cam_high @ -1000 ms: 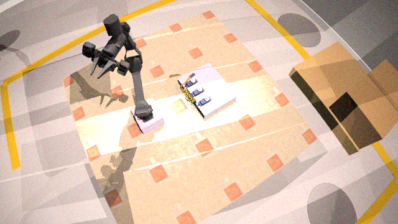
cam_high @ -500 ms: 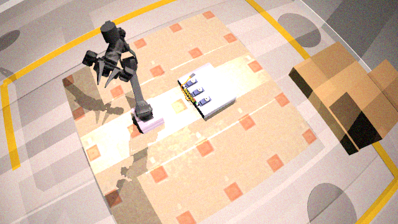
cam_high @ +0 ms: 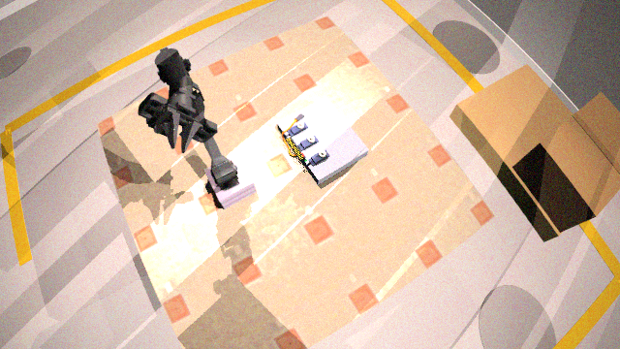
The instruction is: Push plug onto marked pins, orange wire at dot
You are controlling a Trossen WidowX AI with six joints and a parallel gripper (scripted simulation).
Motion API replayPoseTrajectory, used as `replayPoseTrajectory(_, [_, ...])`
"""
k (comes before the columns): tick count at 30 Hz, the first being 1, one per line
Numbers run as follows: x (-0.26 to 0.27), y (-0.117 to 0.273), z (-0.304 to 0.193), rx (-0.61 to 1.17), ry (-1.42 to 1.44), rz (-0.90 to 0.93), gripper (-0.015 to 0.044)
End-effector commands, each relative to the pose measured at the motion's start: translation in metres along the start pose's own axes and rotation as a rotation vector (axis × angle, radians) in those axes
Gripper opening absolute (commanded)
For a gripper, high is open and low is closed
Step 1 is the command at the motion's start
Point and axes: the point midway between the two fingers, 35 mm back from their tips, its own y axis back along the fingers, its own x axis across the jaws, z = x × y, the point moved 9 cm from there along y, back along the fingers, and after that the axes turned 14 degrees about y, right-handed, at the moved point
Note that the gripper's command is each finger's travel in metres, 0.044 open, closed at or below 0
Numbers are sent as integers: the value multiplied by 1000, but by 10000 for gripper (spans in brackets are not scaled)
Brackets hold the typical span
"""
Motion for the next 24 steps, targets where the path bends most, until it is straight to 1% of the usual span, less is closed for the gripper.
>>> replayPoseTrajectory(1, [-6, -10, -4, 55, 66, -24, 115])
replayPoseTrajectory(13, [-30, -35, -23, 260, 290, -63, 115])
replayPoseTrajectory(24, [-56, -48, -45, 458, 490, -55, 115])
